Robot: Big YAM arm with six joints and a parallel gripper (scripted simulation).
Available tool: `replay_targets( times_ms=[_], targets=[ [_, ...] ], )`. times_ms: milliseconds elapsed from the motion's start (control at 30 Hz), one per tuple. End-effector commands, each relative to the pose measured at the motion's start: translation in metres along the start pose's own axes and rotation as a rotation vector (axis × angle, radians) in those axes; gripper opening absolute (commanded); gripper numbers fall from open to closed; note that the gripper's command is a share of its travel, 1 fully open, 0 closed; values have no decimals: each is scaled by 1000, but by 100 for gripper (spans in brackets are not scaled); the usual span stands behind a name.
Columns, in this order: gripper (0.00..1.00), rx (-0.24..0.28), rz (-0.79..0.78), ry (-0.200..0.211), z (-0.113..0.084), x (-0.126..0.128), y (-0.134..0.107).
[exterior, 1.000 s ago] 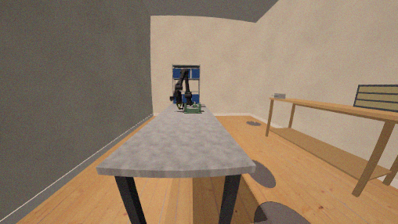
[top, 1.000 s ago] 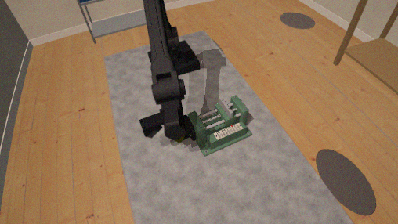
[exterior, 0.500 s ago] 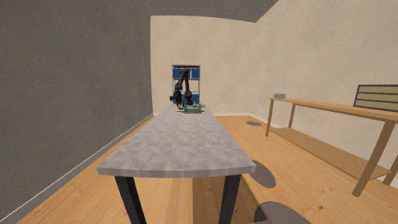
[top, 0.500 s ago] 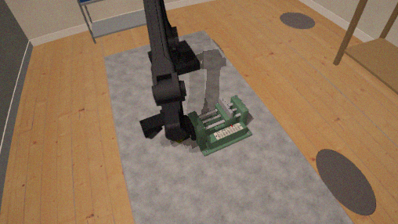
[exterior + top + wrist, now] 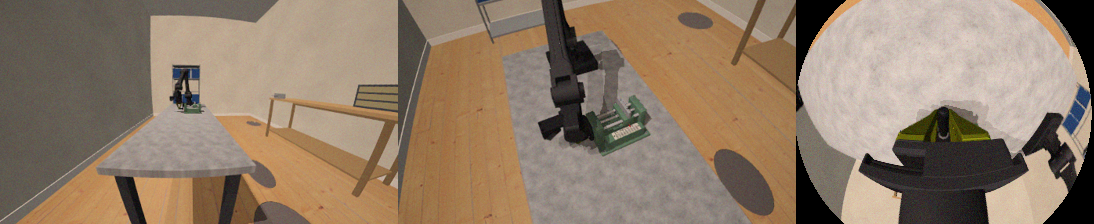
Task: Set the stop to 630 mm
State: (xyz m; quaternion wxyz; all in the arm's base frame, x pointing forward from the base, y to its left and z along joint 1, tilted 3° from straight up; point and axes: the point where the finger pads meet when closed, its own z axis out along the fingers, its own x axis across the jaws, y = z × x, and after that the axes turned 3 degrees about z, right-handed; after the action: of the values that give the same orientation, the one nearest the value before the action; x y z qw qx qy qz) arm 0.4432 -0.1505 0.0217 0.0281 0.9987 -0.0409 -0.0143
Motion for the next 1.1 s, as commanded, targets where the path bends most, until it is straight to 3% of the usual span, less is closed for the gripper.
replay_targets(
  times_ms=[0, 1067],
  targets=[
    [6, -13, -2, 101, -19, 55, -3],
    [6, -12, -2, 104, -43, 74, -5]
  ],
)
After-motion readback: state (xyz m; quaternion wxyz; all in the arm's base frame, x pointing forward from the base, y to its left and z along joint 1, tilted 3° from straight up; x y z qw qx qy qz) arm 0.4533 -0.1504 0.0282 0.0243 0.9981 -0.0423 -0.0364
